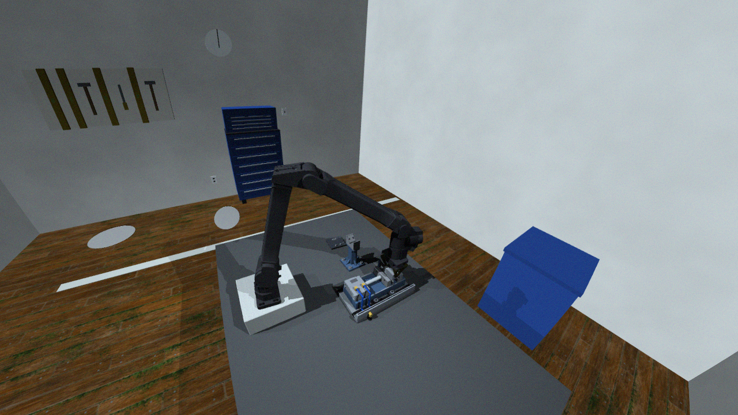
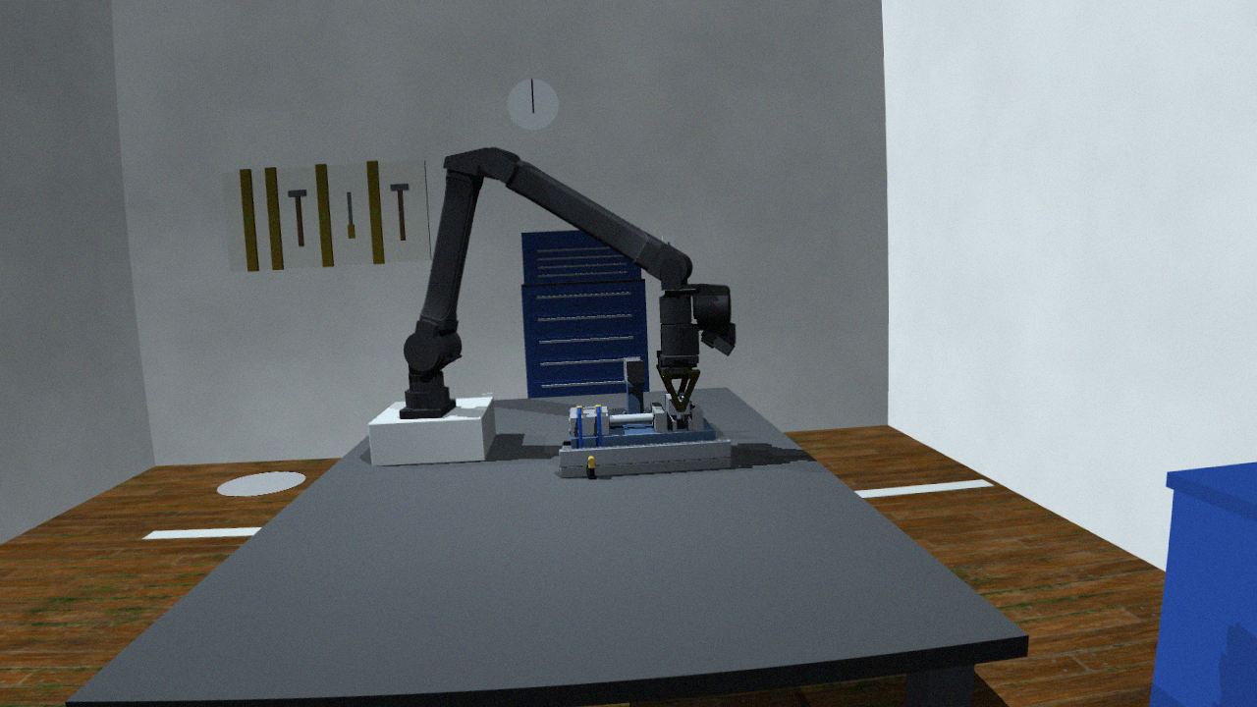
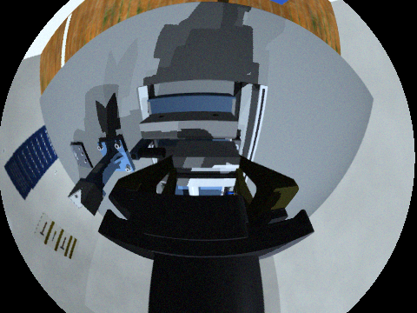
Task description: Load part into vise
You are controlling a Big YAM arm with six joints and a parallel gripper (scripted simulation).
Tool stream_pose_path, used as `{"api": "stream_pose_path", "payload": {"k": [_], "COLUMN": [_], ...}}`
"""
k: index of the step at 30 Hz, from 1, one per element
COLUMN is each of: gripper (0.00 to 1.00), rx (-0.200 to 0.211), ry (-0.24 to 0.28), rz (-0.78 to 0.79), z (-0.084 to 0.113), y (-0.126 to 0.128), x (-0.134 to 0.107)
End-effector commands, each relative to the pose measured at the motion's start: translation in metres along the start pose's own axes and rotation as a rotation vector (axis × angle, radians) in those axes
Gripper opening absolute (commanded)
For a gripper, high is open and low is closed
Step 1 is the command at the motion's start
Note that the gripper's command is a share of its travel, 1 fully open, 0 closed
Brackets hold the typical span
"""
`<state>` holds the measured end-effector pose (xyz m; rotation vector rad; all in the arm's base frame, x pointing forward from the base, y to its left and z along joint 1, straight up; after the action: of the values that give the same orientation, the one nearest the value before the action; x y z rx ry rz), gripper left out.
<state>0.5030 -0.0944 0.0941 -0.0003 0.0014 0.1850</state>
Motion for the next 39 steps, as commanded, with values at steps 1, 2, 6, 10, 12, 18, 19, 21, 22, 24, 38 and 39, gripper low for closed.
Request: {"api": "stream_pose_path", "payload": {"k": [1,2,6,10,12,18,19,21,22,24,38,39], "gripper": [0.00,0.00,0.00,0.00,0.00,0.00,0.00,0.00,0.00,0.00,0.00,0.00], "rx": [-0.013,-0.014,-0.007,-0.006,-0.005,-0.013,-0.014,-0.012,-0.011,-0.009,-0.007,-0.007], "ry": [-0.029,-0.031,-0.014,-0.010,-0.009,-0.028,-0.032,-0.025,-0.024,-0.018,-0.013,-0.013], "rz": [-0.007,-0.007,-0.007,-0.007,-0.007,-0.007,-0.007,-0.007,-0.007,-0.007,-0.007,-0.007], "z": [0.004,0.003,-0.005,-0.007,-0.009,-0.001,-0.001,-0.005,-0.006,-0.008,-0.011,-0.011], "y": [-0.006,-0.005,-0.003,-0.002,-0.002,-0.005,-0.005,-0.005,-0.004,-0.004,-0.002,-0.002], "x": [0.013,0.012,0.007,0.005,0.005,0.013,0.013,0.012,0.011,0.009,0.006,0.006]}}
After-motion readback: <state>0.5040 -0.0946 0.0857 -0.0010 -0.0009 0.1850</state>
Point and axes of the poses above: the point where the finger pads meet when closed, its own z axis back along the fingers, its own y axis across the jaws, x = y × z, the point moved 7 cm from there along z, back along the fingers, and after that the axes turned 4 degrees about z, right-handed, at the moved point
